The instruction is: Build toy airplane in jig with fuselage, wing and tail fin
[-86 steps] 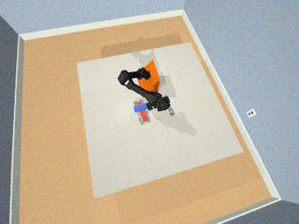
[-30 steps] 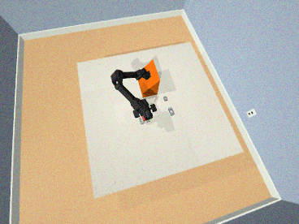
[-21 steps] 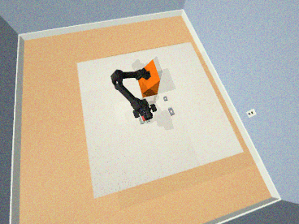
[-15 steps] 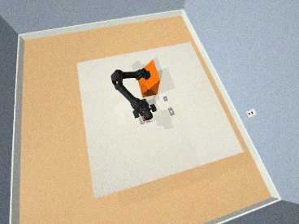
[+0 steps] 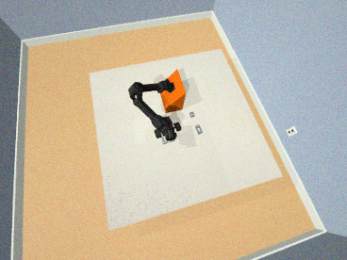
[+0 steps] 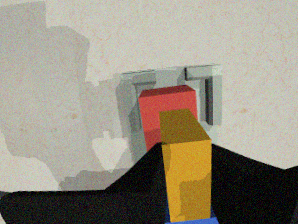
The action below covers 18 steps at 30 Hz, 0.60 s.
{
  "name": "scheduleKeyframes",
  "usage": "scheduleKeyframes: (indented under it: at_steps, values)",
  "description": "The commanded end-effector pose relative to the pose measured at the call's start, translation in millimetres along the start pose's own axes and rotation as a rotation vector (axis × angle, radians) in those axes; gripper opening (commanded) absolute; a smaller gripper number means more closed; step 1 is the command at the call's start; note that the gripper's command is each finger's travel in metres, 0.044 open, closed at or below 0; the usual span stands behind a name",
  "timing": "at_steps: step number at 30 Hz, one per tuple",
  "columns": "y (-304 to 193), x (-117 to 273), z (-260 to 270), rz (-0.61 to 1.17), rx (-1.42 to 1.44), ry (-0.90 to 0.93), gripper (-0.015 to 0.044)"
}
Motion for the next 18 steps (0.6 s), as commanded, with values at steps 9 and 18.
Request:
scheduleKeyframes:
  at_steps: [9, 18]
  values:
    - [-1.7, -19.9, 0.7, 0.002, 0.009, -0.003, 0.0065]
    - [-1.7, -20.9, 0.5, 0.002, 0.009, -0.003, 0.0065]
Point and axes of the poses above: the point midway between the two fingers, 35 mm back from their tips, its own x axis back along the fingers, its own z axis across the jaws, y = z × x, the point moved 1 cm from there along x, back along the fingers, and after that the axes turned 4 degrees about x, right-handed, at the moved point
